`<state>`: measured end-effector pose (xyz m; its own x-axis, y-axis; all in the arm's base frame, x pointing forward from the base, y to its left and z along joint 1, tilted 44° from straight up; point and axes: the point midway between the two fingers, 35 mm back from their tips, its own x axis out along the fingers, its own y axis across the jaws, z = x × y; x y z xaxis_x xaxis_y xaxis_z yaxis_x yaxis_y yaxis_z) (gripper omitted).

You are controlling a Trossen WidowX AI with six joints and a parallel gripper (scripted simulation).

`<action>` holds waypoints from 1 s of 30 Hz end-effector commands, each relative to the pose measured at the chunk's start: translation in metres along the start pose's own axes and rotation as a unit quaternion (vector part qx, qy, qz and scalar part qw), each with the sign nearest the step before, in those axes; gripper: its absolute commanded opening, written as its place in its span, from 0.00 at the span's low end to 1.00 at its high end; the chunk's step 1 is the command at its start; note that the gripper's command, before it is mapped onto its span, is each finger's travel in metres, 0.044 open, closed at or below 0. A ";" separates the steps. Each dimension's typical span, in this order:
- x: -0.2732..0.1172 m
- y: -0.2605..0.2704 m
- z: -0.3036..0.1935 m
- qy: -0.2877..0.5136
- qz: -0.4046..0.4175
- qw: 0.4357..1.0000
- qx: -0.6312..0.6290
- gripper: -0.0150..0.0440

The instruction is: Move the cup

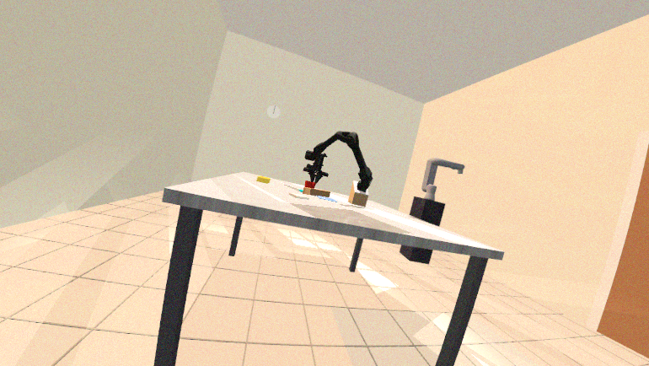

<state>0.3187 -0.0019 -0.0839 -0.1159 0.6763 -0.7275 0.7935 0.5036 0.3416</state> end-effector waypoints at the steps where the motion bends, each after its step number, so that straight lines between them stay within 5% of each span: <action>1: -0.009 0.002 0.001 -0.004 -0.002 1.000 -0.004 0.47; 18: -0.034 -0.003 -0.001 -0.001 -0.001 1.000 -0.002 0.47; 30: -0.037 -0.003 0.000 0.002 0.000 1.000 0.003 1.00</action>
<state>0.3194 -0.0244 -0.0615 -0.1184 0.6813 -0.7223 0.7990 0.4972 0.3381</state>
